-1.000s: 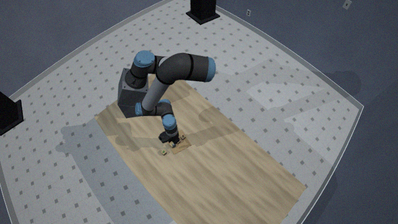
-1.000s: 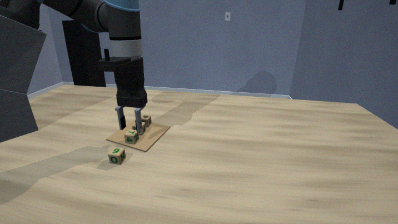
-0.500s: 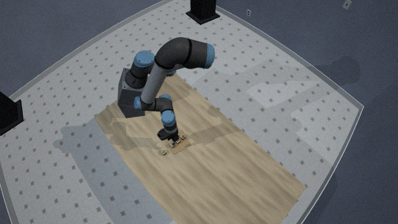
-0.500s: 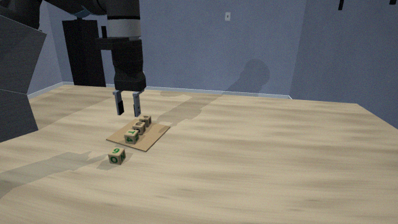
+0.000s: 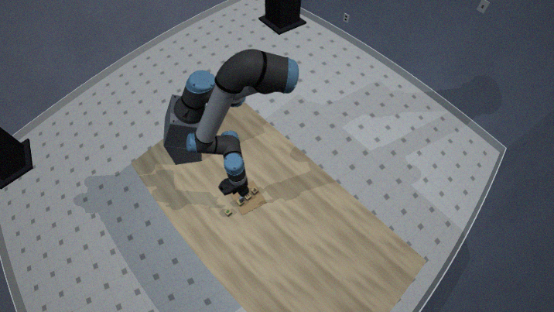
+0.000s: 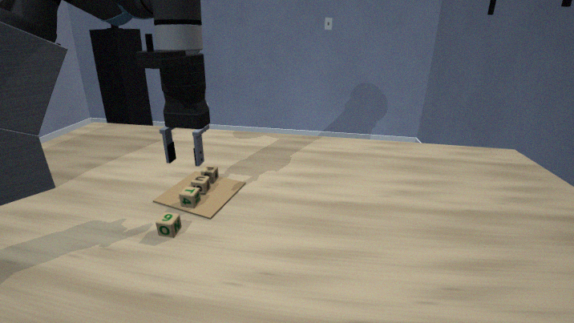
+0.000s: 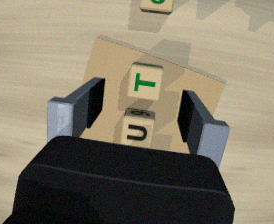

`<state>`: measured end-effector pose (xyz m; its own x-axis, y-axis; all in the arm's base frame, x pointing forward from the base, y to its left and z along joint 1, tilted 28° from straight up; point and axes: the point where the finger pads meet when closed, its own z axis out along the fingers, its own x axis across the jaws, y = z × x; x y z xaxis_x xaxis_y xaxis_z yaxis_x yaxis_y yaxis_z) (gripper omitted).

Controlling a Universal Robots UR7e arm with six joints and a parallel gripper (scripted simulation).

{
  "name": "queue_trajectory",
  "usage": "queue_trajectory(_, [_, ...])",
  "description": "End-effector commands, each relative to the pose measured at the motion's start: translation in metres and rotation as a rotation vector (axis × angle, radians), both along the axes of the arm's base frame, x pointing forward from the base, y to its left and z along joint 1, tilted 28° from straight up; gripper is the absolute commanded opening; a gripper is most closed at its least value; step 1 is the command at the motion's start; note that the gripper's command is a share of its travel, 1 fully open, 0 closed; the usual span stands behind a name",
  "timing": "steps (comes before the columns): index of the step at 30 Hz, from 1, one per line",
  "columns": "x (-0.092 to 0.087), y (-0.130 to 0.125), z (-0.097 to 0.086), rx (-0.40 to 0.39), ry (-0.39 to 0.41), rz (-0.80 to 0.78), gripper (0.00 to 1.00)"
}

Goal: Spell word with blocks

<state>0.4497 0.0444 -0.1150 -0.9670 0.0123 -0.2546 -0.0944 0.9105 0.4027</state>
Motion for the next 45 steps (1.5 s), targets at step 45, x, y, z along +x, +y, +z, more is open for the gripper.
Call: queue_trajectory(45, [-0.019, -0.034, 0.07, 0.0, -0.001, -0.002, 1.0])
